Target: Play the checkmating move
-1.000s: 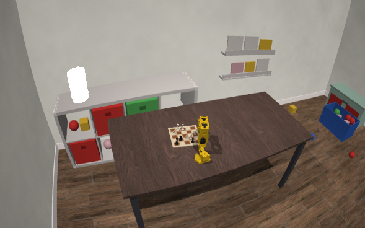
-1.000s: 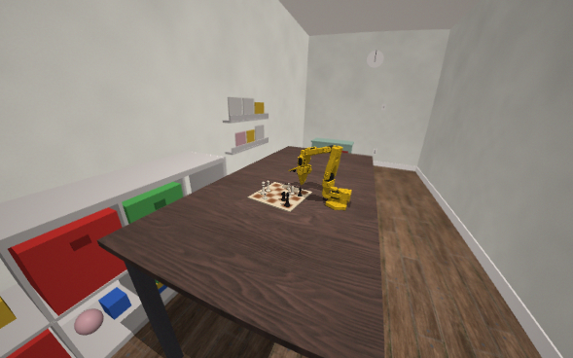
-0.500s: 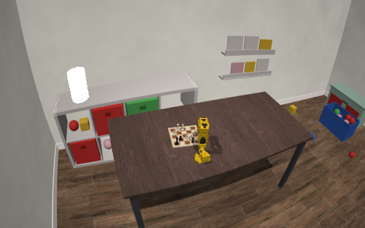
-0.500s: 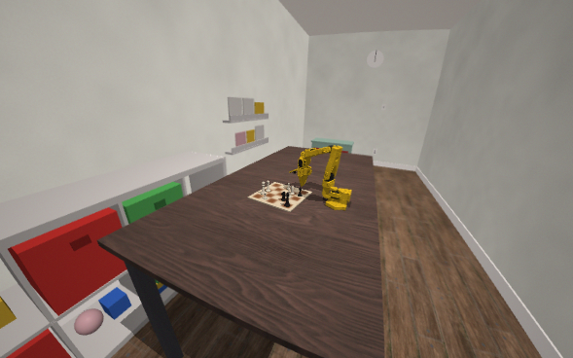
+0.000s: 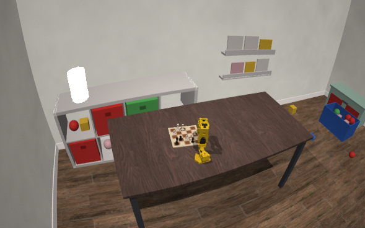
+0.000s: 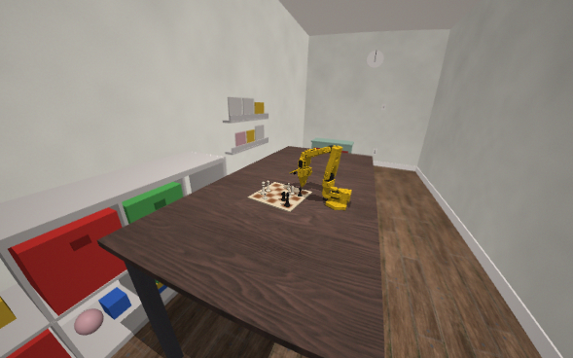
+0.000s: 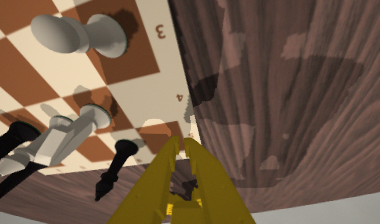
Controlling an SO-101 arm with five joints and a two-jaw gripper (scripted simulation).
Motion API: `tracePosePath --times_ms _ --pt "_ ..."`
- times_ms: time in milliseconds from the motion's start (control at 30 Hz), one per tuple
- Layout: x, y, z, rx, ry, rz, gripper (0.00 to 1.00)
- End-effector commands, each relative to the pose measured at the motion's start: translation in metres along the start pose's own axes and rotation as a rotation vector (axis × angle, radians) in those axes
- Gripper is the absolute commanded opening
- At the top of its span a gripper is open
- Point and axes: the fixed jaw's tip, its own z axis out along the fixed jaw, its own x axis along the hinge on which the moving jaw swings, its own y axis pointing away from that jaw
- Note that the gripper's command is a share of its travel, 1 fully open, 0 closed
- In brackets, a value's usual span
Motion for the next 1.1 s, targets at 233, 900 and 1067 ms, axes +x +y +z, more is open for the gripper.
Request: tracePosePath --times_ms 233,900,1067 --pt "0.003 -0.001 0.002 -0.001 0.01 -0.003 0.0" --pt "0.003 -0.001 -0.016 -0.001 0.01 -0.003 0.0" --pt "0.002 -0.001 -0.038 -0.001 0.01 -0.003 0.0"
